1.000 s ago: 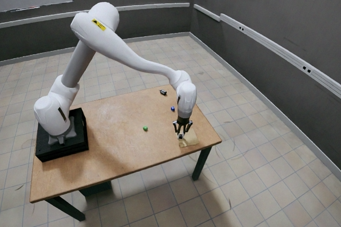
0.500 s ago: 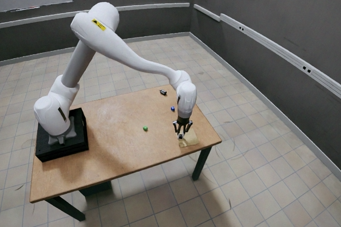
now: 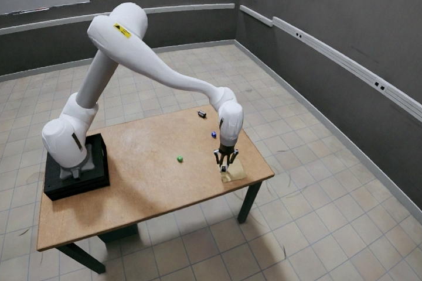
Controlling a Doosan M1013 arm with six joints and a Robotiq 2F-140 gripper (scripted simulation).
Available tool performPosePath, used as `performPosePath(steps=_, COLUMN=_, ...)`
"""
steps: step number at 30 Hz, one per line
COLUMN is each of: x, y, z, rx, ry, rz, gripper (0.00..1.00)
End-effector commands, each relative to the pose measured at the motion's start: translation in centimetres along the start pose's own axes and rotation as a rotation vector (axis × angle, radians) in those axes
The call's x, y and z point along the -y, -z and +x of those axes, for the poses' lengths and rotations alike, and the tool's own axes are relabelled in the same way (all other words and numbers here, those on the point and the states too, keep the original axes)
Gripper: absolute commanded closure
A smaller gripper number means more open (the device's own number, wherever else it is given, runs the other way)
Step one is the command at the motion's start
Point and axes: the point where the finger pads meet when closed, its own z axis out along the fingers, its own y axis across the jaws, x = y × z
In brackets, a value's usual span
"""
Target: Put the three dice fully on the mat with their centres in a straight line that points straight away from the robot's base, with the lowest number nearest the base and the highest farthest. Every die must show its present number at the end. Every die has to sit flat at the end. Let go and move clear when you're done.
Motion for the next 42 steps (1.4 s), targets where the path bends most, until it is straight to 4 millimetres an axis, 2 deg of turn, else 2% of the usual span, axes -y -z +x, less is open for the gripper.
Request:
performPosePath(steps=1, x=0.1, y=0.1, z=0.0, rx=0.0, ry=0.0, rz=0.002, gripper=0.79)
performPosePath(steps=17, x=0.1, y=0.1, z=0.0, rx=0.0, ry=0.0, rz=0.002, gripper=0.68)
performPosePath(steps=30, x=0.1, y=0.2, z=0.0, rx=0.0, ry=0.0, rz=0.002, gripper=0.68)
performPosePath(steps=34, x=0.1, y=0.8, z=0.0, rx=0.0, ry=0.0, rz=0.002, gripper=0.68)
performPosePath(steps=38, x=0.1, y=2.3, z=0.0, rx=0.0, ry=0.0, rz=0.002, gripper=0.68)
performPosePath(steps=40, x=0.1, y=2.3, z=0.0, rx=0.0, ry=0.0, rz=0.002, gripper=0.68)
performPosePath(steps=42, x=0.1, y=3.3, z=0.0, rx=0.0, ry=0.0, rz=0.002, gripper=0.68)
